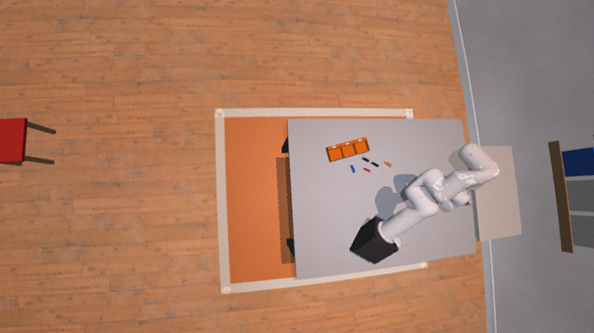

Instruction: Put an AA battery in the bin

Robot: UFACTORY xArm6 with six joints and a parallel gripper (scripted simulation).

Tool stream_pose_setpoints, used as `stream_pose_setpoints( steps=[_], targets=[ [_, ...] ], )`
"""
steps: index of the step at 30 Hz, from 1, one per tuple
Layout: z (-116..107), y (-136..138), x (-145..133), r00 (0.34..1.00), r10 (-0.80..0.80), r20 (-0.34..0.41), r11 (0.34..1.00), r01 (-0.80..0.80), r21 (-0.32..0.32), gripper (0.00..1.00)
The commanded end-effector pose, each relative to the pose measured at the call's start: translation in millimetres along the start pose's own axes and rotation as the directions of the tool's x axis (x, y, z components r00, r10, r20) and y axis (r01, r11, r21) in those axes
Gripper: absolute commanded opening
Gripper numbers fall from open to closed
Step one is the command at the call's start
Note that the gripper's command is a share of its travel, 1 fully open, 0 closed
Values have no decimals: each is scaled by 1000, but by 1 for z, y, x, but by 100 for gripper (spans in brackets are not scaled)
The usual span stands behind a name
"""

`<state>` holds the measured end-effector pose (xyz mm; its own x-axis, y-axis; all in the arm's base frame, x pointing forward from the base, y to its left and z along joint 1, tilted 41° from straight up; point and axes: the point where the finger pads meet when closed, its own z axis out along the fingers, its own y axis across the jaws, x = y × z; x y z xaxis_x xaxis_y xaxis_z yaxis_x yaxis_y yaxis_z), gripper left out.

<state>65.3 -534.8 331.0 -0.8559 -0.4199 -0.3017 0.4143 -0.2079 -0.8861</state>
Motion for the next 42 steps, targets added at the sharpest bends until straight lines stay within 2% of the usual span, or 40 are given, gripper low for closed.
stream_pose_setpoints(
  steps=[1, 4, 7, 10, 13, 16, 18, 22, 25, 28, 31, 34, 41, 42],
  targets=[
    [6, 9, -38, 997, 28, 78, 999, -26, -27, 7],
    [6, 9, -38, 997, 28, 78, 999, -26, -27, 7],
    [6, 15, -62, 977, 77, 197, 995, -62, -82, 7],
    [6, 21, -84, 977, 77, 197, 995, -62, -82, 7],
    [6, 21, -84, 977, 77, 197, 995, -62, -82, 7],
    [3, 26, -108, 943, 128, 308, 986, -87, -144, 7],
    [2, 30, -124, 943, 128, 308, 986, -87, -144, 7],
    [1, 31, -129, 943, 129, 308, 986, -87, -144, 7],
    [-4, 37, -153, 894, 182, 409, 972, -101, -210, 7],
    [-8, 41, -173, 894, 182, 409, 972, -102, -210, 7],
    [-8, 41, -173, 894, 182, 409, 972, -102, -210, 7],
    [-16, 46, -197, 834, 236, 499, 955, -103, -279, 7],
    [-22, 50, -216, 834, 236, 499, 955, -103, -279, 7],
    [-25, 52, -223, 809, 256, 529, 947, -100, -305, 7]
  ],
)
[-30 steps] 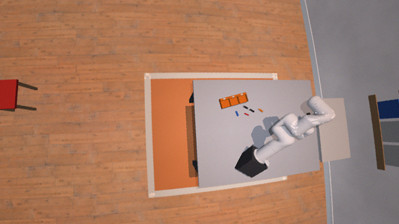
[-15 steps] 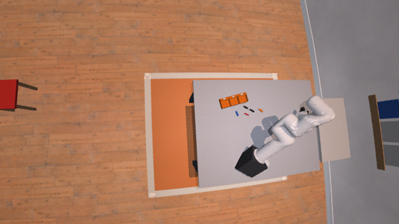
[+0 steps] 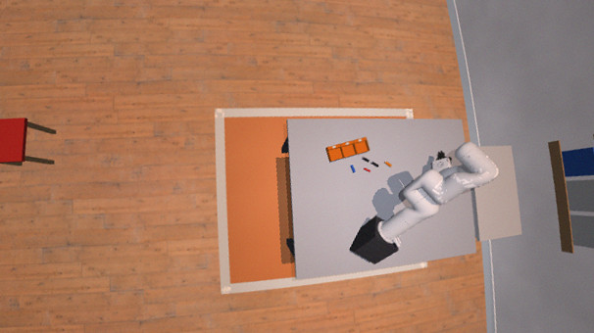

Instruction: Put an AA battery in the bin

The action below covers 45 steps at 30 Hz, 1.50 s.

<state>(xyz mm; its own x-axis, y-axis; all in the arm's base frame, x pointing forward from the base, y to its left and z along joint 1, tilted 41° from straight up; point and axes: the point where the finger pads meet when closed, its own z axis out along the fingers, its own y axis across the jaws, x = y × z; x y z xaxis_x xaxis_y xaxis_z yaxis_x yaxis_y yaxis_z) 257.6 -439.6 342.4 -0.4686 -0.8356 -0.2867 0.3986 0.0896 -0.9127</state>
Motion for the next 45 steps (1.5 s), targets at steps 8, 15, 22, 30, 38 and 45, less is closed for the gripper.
stream_pose_setpoints(
  steps=[8, 15, 22, 30, 38, 45],
  targets=[
    [11, 18, -47, 992, 39, 119, 997, -31, -69, 7],
    [14, 34, -86, 972, 80, 223, 989, -49, -141, 7],
    [14, 47, -118, 940, 124, 318, 975, -55, -217, 7],
    [11, 56, -142, 909, 159, 385, 960, -51, -276, 7],
    [4, 71, -180, 862, 207, 462, 935, -35, -353, 7],
    [-1, 80, -201, 851, 218, 478, 929, -30, -369, 7]
  ],
)
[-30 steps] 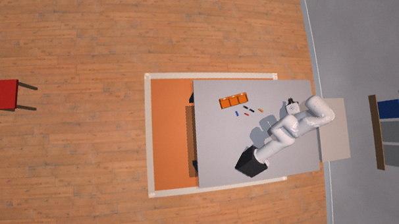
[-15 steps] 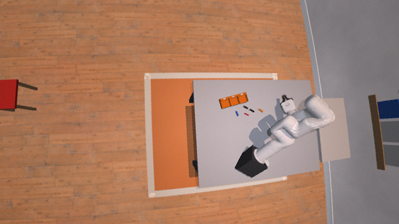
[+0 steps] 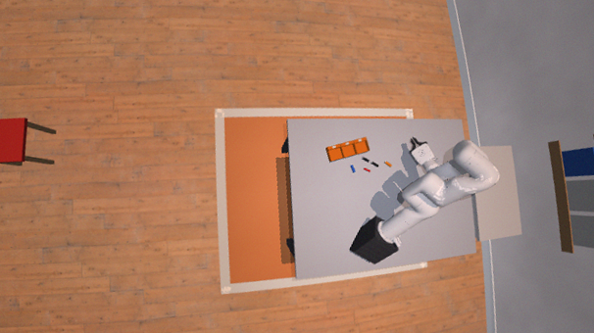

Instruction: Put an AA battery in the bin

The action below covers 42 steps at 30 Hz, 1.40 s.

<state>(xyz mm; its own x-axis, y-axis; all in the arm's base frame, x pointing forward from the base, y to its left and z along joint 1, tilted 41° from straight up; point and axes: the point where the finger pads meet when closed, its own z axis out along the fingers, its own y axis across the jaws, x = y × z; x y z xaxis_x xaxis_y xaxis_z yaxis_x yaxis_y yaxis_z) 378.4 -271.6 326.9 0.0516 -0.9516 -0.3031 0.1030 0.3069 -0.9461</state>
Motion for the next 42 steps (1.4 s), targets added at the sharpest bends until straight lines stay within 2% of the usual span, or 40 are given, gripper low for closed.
stream_pose_setpoints(
  steps=[1, 4, 6, 9, 12, 14, 18, 20, 22, 25, 27, 28, 32, 33, 35, 37, 41, 42],
  targets=[
    [4, 3, -7, 1000, 2, 13, 1000, -2, -9, 7],
    [11, 15, -28, 994, 25, 106, 996, -15, -93, 7],
    [15, 21, -39, 994, 25, 106, 996, -15, -92, 7],
    [15, 21, -39, 994, 25, 106, 996, -15, -92, 7],
    [19, 34, -61, 980, 51, 191, 984, -17, -178, 7],
    [22, 40, -71, 980, 51, 191, 984, -17, -178, 7],
    [22, 40, -71, 980, 51, 191, 984, -17, -178, 7],
    [23, 48, -85, 964, 75, 255, 968, -9, -249, 7],
    [24, 57, -100, 960, 81, 269, 964, -7, -265, 7],
    [25, 58, -102, 960, 81, 269, 964, -7, -265, 7],
    [24, 67, -116, 940, 106, 326, 942, 10, -335, 7],
    [24, 72, -123, 935, 111, 337, 937, 14, -349, 7],
    [24, 77, -131, 935, 111, 337, 937, 14, -349, 7],
    [23, 81, -138, 923, 124, 363, 923, 27, -384, 7],
    [23, 81, -138, 923, 124, 363, 923, 27, -384, 7],
    [20, 90, -152, 907, 143, 397, 902, 47, -430, 7],
    [19, 95, -159, 907, 143, 397, 902, 47, -430, 7],
    [17, 99, -165, 894, 155, 420, 884, 64, -463, 7]
  ],
)
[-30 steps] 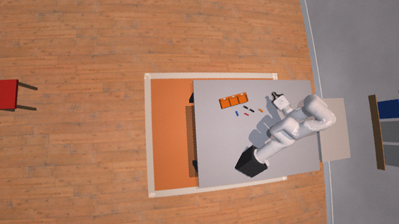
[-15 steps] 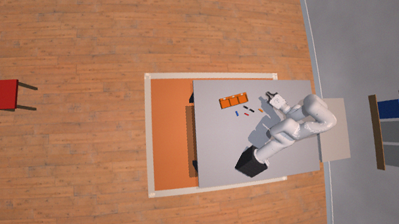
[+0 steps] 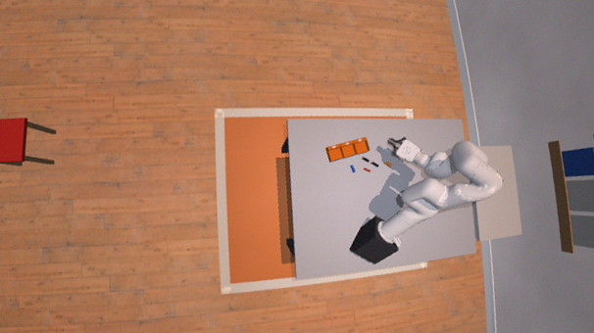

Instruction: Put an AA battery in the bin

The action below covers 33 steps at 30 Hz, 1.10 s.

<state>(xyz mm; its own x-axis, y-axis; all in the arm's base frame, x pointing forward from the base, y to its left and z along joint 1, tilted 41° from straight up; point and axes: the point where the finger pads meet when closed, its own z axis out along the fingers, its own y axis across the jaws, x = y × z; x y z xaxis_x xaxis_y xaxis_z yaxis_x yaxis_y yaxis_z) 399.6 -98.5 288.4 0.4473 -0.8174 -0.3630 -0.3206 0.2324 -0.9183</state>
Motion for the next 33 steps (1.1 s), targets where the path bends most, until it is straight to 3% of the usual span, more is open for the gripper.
stream_pose_setpoints(
  steps=[1, 6, 8, 14, 16, 20, 22, 27, 29, 33],
  targets=[
    [10, 12, -18, 998, 4, 68, 995, 3, -95, 7],
    [15, 21, -29, 997, 5, 77, 994, 3, -109, 7],
    [19, 31, -42, 992, 11, 130, 981, 14, -192, 7],
    [23, 39, -52, 990, 12, 137, 979, 16, -205, 7],
    [26, 50, -64, 983, 19, 184, 957, 35, -288, 7],
    [28, 57, -73, 981, 20, 190, 954, 38, -298, 7],
    [28, 69, -85, 972, 27, 232, 923, 64, -379, 7],
    [29, 76, -92, 971, 29, 237, 919, 68, -388, 7],
    [28, 87, -104, 961, 34, 273, 879, 101, -466, 7],
    [28, 93, -109, 960, 35, 276, 875, 104, -473, 7]
  ],
)
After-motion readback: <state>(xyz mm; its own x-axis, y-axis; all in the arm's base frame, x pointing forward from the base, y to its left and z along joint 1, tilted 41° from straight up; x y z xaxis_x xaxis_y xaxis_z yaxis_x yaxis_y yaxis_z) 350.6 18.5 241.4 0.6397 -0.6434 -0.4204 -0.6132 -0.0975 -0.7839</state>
